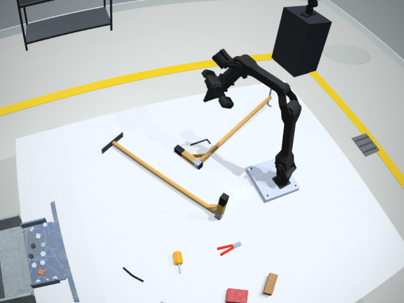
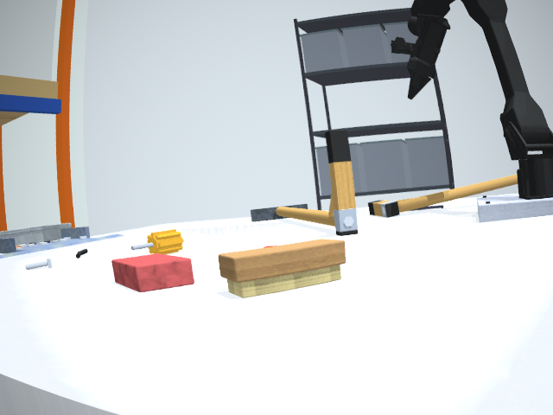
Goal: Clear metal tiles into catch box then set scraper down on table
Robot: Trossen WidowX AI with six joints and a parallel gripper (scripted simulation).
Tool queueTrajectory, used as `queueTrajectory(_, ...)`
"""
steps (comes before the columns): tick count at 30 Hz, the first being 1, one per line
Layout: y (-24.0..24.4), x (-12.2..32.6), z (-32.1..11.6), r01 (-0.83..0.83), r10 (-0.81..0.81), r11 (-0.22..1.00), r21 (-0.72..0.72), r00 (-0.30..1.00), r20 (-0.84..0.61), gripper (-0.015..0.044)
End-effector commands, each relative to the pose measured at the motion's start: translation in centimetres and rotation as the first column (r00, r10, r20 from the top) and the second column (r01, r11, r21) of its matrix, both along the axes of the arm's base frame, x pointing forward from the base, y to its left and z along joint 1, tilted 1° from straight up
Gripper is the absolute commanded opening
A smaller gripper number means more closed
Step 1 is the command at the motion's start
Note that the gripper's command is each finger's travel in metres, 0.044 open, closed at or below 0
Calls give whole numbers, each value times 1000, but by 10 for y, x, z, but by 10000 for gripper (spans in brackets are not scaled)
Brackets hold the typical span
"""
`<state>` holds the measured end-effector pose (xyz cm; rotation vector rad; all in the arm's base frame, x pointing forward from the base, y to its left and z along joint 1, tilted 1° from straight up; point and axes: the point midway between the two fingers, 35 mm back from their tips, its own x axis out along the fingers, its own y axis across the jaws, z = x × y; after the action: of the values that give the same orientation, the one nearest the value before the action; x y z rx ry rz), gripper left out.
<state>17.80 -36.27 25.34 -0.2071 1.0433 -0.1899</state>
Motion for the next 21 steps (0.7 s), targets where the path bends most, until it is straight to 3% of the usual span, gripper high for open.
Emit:
queueTrajectory(1, 9, 10, -8, 18, -16, 998, 52, 1000, -22, 0)
queueTrajectory(21, 58, 55, -27, 99, -71, 973, 210, 988, -137, 0)
